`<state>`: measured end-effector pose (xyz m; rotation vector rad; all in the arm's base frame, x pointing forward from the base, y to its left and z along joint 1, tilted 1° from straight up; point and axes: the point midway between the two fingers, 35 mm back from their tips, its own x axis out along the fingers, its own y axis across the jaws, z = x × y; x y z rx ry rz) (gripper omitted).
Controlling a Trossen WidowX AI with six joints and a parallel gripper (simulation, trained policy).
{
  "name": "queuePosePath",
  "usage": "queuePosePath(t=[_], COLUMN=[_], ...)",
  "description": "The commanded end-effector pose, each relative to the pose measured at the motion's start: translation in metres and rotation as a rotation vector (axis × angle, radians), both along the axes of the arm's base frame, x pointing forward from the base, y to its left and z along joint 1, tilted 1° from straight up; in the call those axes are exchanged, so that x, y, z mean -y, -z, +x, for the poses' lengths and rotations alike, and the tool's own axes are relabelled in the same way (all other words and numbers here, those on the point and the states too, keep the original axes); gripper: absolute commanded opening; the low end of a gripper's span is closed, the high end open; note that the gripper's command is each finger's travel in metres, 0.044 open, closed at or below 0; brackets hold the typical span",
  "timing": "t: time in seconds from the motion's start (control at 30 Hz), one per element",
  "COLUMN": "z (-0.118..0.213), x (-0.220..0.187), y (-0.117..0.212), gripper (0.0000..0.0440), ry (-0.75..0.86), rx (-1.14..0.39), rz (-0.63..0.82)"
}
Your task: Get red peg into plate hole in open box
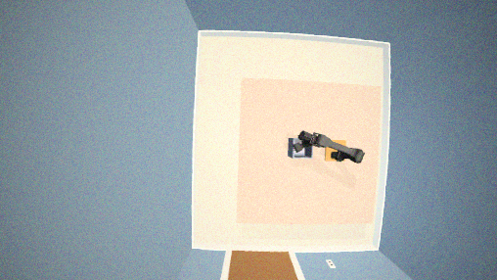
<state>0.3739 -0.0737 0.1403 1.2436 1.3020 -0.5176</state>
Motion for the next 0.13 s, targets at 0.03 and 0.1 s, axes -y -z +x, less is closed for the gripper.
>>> queuePosePath(t=[0.03, 0.1], z=[0.0057, 0.0082], x=[0.0024, 0.0033], y=[-0.0016, -0.0023], gripper=[0.0129, 0.0129], ry=[-0.016, -0.024], rx=[0.023, 0.035], rz=[0.023, 0.032])
